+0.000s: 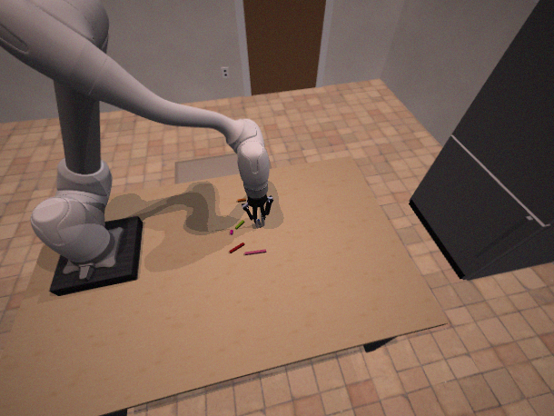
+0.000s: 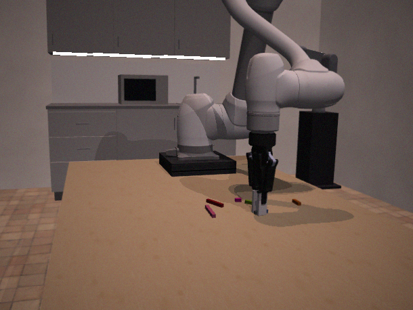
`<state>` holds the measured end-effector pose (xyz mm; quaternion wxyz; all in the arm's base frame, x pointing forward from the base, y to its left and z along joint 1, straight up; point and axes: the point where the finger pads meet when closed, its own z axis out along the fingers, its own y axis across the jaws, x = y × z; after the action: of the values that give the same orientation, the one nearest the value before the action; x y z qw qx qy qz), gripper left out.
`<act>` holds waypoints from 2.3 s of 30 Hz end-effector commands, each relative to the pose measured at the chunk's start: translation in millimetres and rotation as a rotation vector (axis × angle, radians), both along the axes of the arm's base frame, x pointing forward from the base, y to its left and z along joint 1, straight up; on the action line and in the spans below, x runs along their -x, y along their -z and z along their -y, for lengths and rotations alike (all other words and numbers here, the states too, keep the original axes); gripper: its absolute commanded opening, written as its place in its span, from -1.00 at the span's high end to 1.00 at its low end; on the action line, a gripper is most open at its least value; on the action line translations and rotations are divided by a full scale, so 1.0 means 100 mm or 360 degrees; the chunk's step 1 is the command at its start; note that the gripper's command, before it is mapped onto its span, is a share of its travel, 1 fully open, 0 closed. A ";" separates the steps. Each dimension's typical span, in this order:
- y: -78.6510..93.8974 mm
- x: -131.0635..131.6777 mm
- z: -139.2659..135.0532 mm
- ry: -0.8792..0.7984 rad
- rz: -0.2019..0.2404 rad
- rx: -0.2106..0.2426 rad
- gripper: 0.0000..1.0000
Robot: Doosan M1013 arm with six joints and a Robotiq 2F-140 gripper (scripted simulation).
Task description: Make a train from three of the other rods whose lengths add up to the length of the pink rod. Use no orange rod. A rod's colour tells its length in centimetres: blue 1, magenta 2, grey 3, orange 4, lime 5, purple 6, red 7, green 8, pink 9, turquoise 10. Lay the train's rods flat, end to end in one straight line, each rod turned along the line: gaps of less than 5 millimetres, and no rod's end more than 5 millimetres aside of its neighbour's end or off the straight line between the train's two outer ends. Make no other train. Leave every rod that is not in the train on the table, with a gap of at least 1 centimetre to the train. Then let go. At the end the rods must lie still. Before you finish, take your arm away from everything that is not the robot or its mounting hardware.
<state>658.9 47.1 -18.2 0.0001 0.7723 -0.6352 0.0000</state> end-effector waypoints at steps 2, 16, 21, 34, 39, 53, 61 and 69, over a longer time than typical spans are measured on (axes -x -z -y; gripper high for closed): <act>0.00 0.00 0.00 0.0000 0.0000 0.0000 0.71; -0.32 0.00 0.00 0.0000 0.0000 0.0000 0.71; -0.49 0.00 0.00 0.0000 0.0000 0.0000 0.71; -0.90 0.00 0.00 0.0000 0.0000 0.0000 0.71; -0.90 0.00 0.00 0.0000 0.0000 0.0000 -1.00; -0.90 0.00 0.00 0.0000 0.0000 0.0000 -1.00; -0.90 0.01 0.00 -0.0036 0.0000 0.0000 -1.00; -0.87 0.12 -0.02 -0.0476 0.0000 0.0000 -1.00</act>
<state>649.9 48.8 69.7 0.0035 0.8356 -0.5494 0.0019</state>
